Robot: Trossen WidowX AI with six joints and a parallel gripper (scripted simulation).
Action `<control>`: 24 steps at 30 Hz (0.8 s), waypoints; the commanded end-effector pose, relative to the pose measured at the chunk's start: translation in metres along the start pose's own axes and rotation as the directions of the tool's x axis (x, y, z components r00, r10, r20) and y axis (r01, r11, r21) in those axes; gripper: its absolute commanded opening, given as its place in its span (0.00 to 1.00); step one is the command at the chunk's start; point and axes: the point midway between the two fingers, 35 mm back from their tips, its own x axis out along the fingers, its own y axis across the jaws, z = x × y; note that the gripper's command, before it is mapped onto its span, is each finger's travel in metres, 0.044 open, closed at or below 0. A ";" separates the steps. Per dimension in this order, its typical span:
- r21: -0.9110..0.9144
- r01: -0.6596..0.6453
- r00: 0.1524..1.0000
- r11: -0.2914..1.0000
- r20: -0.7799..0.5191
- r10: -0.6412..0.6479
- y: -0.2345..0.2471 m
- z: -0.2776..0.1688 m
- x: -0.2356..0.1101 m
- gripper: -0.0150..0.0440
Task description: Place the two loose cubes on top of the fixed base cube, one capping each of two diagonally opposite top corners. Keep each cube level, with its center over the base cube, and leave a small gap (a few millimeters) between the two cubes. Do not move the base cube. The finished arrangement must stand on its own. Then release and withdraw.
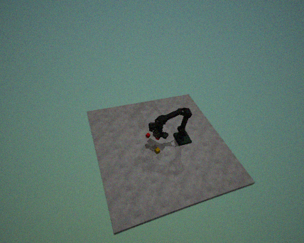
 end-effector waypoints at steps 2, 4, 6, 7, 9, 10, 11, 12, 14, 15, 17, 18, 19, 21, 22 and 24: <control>-0.004 0.011 1.000 1.000 0.004 -0.011 0.000 -0.001 -0.018 0.43; -0.004 0.011 1.000 1.000 0.004 -0.011 0.000 -0.001 -0.025 0.43; -0.004 0.011 1.000 1.000 0.004 -0.011 0.001 -0.002 -0.031 0.43; -0.004 0.011 1.000 1.000 0.004 -0.011 0.002 -0.003 -0.035 0.43; -0.004 0.011 1.000 1.000 0.004 -0.011 0.003 -0.003 -0.039 0.43; -0.004 0.011 1.000 1.000 0.004 -0.011 0.003 -0.004 -0.039 0.43; -0.004 0.011 1.000 1.000 0.004 -0.011 0.003 -0.004 -0.039 0.43; -0.006 0.011 1.000 1.000 0.004 -0.011 0.003 -0.003 -0.039 0.43; -0.025 0.011 1.000 1.000 0.005 -0.011 0.004 0.000 -0.038 0.43; -0.039 0.011 1.000 0.999 0.005 -0.011 0.005 0.003 -0.037 0.43; -0.067 0.012 1.000 0.998 0.005 -0.011 0.007 0.008 -0.034 0.43; -0.081 0.012 1.000 0.997 0.005 -0.011 0.009 0.011 -0.033 0.43; -0.095 0.012 1.000 0.995 0.006 -0.011 0.010 0.014 -0.032 0.43; -0.123 0.012 1.000 0.992 0.006 -0.011 0.012 0.019 -0.030 0.43; -0.137 0.012 1.000 0.990 0.006 -0.011 0.014 0.021 -0.029 0.43; -0.165 0.012 1.000 0.986 0.007 -0.011 0.016 0.026 -0.026 0.43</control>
